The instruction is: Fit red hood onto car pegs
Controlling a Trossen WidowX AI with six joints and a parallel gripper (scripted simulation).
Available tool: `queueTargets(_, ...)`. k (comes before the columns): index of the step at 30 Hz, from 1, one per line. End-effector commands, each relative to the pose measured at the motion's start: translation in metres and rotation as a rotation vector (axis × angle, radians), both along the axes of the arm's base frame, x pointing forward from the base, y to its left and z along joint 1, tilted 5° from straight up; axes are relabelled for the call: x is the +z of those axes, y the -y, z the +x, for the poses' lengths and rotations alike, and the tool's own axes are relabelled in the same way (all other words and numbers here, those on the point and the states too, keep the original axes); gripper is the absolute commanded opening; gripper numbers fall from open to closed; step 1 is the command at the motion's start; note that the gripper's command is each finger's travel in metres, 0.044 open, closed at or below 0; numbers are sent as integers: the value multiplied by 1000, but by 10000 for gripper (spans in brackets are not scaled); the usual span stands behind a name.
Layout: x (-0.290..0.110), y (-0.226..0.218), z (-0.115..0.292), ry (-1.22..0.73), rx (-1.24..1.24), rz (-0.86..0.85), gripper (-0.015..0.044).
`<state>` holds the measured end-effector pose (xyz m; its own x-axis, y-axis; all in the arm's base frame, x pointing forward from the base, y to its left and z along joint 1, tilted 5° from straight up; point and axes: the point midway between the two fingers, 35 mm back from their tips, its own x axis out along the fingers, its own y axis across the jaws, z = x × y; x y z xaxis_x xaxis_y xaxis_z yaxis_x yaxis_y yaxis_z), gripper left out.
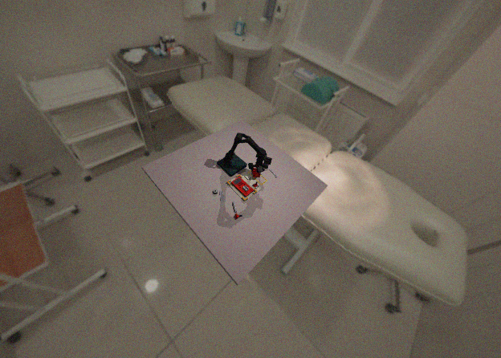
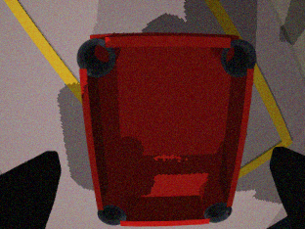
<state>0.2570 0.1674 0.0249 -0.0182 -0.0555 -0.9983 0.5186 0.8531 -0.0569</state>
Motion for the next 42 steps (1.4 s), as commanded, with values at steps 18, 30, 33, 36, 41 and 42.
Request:
queueTargets(18,-11,0,-1,-5,-4,3,440)
queueTargets(30,-17,1,-2,-5,-4,3,440)
queueTargets(33,-18,1,-2,-5,-4,3,440)
queueTargets(36,-20,1,-2,-5,-4,3,440)
queueTargets(41,-19,1,0,0,-2,0,414)
queueTargets(42,-19,1,0,0,-2,0,387)
